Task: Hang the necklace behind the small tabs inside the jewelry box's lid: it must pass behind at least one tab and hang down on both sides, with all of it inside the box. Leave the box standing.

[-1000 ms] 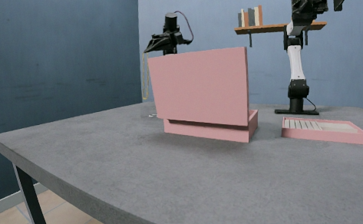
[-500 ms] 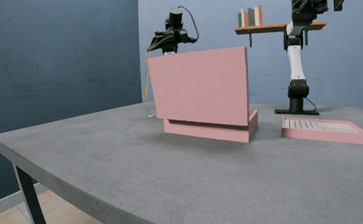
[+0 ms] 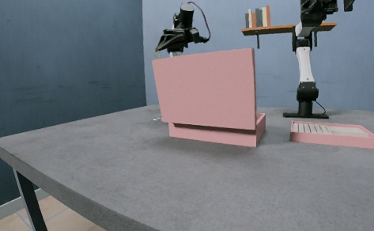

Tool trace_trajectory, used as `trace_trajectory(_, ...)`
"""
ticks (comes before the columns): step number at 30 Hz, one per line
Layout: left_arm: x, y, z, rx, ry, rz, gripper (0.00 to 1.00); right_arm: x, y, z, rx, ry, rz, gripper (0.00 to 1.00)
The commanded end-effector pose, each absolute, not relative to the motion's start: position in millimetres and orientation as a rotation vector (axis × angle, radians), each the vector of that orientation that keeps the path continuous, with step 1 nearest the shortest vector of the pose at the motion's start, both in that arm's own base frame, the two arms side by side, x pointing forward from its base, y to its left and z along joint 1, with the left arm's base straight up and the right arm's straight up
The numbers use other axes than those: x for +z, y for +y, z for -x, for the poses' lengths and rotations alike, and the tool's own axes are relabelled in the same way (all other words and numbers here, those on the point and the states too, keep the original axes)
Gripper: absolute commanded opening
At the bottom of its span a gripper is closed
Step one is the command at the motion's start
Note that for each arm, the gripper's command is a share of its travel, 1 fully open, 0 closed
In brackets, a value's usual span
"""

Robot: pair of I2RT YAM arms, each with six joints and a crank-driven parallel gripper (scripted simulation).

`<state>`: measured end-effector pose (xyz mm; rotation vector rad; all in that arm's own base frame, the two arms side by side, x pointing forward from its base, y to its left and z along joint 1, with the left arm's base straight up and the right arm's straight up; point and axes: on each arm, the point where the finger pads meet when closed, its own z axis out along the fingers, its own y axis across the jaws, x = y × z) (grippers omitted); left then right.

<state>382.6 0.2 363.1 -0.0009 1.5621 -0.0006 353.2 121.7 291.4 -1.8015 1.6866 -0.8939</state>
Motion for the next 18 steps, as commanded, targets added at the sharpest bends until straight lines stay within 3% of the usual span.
trace_trajectory(1,372,3,-379,0.011,1.539,0.005,1.00,297,132,-355,-0.899,1.694,1.803,0.00)
trace_trajectory(18,372,3,-379,0.011,1.539,0.005,1.00,295,170,-376,-0.925,1.703,1.831,0.00)
